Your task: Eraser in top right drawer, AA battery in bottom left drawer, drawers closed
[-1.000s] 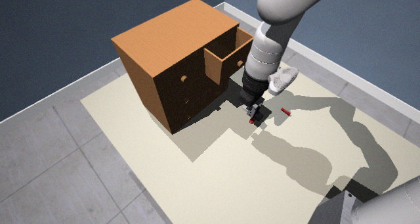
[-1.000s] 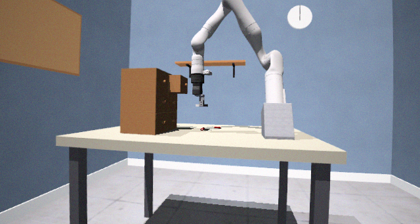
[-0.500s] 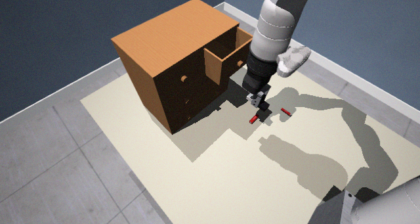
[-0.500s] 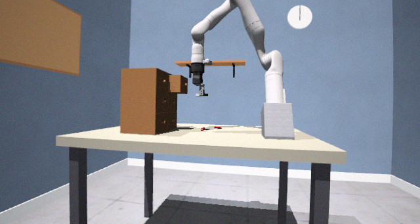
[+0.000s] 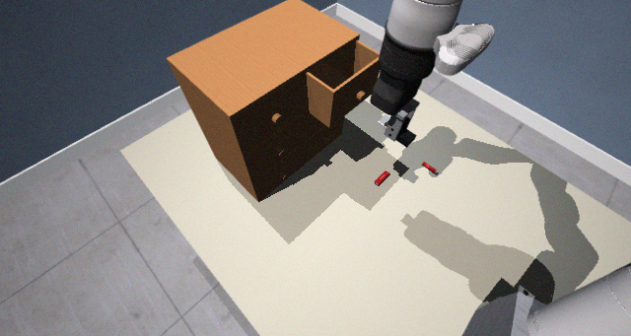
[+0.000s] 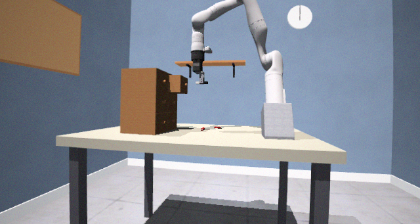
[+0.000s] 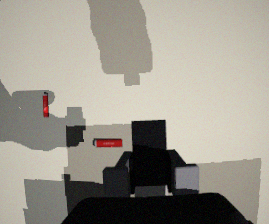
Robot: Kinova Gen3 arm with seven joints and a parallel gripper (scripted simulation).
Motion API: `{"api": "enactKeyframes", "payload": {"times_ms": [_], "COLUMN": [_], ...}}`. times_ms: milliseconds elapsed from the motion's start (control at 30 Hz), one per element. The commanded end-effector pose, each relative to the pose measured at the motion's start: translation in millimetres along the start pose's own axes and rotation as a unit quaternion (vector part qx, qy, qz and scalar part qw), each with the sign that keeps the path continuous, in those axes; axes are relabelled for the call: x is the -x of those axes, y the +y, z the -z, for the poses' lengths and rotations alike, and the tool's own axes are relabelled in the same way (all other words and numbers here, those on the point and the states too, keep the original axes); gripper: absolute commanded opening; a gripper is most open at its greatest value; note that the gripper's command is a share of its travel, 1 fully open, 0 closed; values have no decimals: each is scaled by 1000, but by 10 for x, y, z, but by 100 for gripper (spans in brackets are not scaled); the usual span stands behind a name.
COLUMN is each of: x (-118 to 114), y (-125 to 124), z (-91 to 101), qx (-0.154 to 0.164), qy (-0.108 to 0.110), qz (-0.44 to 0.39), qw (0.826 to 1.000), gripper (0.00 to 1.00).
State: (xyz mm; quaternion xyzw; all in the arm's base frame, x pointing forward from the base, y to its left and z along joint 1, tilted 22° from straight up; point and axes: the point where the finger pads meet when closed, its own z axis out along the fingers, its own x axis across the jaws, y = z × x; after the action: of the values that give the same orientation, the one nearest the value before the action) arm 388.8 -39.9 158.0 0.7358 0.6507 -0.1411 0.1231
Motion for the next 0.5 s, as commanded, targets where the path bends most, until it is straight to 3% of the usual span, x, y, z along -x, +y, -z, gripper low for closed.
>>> {"api": "enactKeyframes", "payload": {"times_ms": [0,300,467], "x": [-15,-18,-18], "y": [28,22,21], "z": [186,526,611], "qx": [7,6,6], "qy": [1,2,2], "qz": [-1,-2,-2], "qw": [1000,1000,1000], "gripper": [45,45,45]}}
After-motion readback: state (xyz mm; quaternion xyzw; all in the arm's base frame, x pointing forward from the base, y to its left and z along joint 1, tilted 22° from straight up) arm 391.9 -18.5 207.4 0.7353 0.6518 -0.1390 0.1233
